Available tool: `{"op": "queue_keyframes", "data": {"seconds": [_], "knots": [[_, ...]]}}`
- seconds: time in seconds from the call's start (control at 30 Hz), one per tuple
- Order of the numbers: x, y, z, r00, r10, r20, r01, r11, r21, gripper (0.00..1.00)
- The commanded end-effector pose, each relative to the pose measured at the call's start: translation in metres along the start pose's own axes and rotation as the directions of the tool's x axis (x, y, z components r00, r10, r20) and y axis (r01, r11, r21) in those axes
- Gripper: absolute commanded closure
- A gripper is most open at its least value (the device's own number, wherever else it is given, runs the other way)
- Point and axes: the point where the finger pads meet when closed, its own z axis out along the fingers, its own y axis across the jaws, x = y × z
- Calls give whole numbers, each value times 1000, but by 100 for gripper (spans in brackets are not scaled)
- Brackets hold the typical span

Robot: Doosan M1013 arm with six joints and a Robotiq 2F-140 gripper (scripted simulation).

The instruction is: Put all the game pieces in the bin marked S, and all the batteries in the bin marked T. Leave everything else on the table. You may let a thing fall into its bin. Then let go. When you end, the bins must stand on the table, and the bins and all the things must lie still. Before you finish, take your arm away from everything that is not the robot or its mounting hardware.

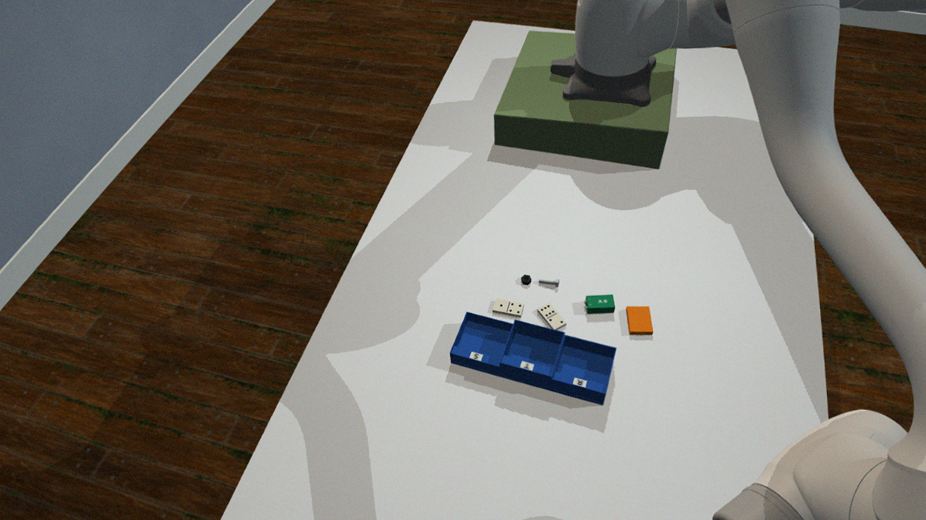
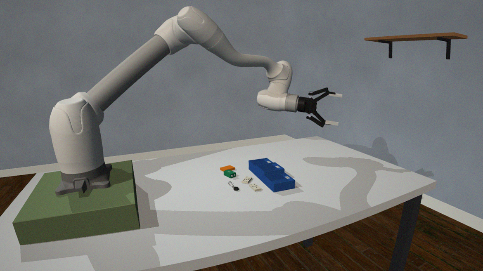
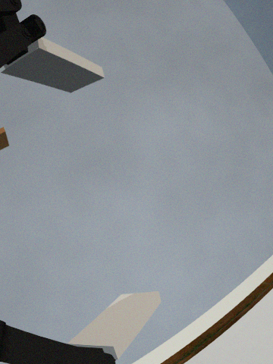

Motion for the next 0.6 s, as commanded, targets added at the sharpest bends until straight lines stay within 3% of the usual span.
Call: {"op": "queue_keyframes", "data": {"seconds": [0.0, 0.53, 0.57], "knots": [[0, 0, 0, 1000, 0, 0, 0, 1000, 0, 0], [0, 0, 0, 1000, 0, 0, 0, 1000, 0, 0], [7, -1, -5, 999, -36, 30, 36, 999, -16, 95]]}}
